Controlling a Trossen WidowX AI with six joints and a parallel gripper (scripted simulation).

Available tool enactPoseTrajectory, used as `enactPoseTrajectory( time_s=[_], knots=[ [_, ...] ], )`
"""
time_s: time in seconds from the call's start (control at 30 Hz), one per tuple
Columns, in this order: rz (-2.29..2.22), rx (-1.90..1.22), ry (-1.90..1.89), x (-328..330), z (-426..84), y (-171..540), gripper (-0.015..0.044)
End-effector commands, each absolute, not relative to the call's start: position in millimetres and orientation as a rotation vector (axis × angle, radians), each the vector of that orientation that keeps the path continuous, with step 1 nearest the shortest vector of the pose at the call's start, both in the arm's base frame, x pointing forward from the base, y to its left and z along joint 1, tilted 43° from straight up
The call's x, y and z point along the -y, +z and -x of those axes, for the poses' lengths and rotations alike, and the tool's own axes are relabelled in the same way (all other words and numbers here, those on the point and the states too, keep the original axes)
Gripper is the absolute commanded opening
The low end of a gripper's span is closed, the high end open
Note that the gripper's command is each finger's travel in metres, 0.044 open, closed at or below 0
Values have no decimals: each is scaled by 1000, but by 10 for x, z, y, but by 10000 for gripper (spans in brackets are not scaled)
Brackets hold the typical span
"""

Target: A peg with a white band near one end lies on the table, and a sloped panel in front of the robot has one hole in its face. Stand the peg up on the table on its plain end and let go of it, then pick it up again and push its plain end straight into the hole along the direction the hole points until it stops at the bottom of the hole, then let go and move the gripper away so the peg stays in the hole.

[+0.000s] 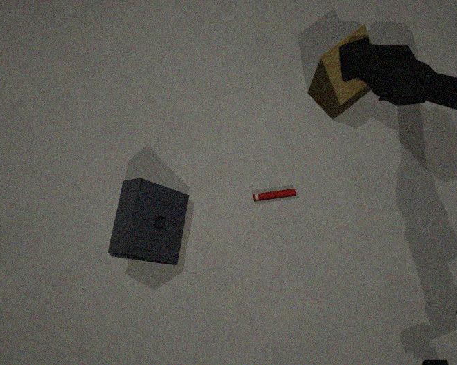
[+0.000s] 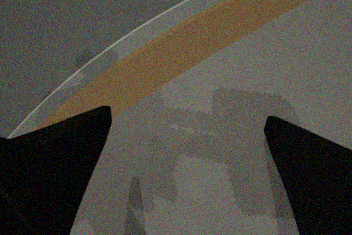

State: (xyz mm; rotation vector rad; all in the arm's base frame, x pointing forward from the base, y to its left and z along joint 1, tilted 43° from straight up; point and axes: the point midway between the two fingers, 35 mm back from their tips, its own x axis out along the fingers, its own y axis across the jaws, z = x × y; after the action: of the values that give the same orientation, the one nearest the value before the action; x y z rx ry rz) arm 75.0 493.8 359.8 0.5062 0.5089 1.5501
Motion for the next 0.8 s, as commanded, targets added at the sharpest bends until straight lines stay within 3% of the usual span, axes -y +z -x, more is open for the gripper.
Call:
enactPoseTrajectory(
  time_s=[0.0,0.33,0.77],
  knots=[
    [-458,-548,1476,-4864,-1079,3383,440],
    [-341,-688,1244,-4506,-1970,2694,440],
    [-265,-955,1016,-3796,-2618,1861,440]
  ],
)
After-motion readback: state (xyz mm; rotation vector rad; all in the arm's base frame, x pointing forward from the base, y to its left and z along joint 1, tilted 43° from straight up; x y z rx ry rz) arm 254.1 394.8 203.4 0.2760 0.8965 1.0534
